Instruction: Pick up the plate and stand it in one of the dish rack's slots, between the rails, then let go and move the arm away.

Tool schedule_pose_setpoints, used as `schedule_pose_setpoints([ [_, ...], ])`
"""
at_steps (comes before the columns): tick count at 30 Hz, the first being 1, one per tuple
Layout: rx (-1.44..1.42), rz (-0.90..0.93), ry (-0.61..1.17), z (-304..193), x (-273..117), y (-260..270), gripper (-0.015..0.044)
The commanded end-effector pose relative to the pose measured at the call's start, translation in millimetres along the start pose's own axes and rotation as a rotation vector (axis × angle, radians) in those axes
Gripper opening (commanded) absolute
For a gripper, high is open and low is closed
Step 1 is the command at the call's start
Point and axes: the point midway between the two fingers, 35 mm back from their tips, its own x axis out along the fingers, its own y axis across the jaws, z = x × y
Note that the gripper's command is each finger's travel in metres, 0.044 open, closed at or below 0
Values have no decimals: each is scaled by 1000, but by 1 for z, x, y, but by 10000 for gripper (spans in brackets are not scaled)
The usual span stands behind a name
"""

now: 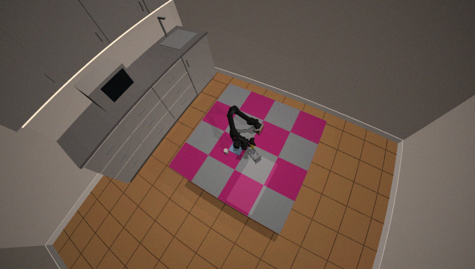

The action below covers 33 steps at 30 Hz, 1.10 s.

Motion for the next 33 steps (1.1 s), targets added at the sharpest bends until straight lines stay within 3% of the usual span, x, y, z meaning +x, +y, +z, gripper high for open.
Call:
schedule_pose_setpoints([
  [1,-89,66,-50,1,4,-3,0],
  [18,-435,213,-319,4,11,-19,0],
  [33,-743,208,-617,0,9,-34,0],
])
